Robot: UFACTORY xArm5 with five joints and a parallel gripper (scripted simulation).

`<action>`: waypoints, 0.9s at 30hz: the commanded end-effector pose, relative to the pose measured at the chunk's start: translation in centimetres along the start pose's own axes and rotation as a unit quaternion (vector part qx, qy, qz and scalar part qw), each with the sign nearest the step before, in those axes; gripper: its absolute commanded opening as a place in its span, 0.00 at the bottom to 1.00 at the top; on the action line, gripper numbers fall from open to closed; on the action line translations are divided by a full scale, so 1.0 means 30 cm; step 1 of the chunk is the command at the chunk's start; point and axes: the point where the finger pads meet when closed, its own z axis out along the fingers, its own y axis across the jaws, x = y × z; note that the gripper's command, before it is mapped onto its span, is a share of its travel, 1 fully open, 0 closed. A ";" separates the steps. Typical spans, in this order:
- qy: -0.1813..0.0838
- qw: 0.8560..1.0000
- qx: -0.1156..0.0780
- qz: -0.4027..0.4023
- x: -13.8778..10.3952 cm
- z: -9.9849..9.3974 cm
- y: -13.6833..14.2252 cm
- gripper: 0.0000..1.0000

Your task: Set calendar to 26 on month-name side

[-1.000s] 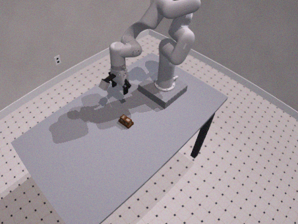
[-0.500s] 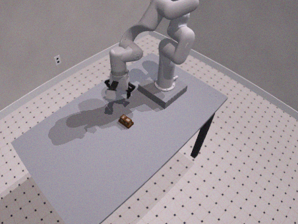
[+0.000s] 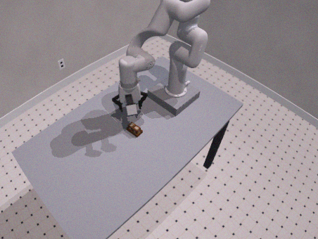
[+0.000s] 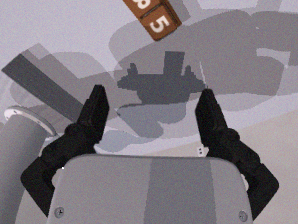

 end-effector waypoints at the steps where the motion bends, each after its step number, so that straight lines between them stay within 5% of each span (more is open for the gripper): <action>1: 0.000 0.996 -0.001 -0.087 0.063 0.000 -0.005 1.00; 8: 0.000 0.983 -0.001 -0.183 0.131 0.002 -0.022 1.00; 15: -0.001 0.954 -0.001 -0.298 0.215 0.006 -0.049 1.00; 21: -0.001 0.947 -0.001 -0.321 0.231 0.007 -0.055 1.00; 22: -0.001 0.947 -0.001 -0.321 0.231 0.007 -0.055 0.47; 27: -0.001 0.947 -0.001 -0.321 0.231 0.007 -0.055 0.47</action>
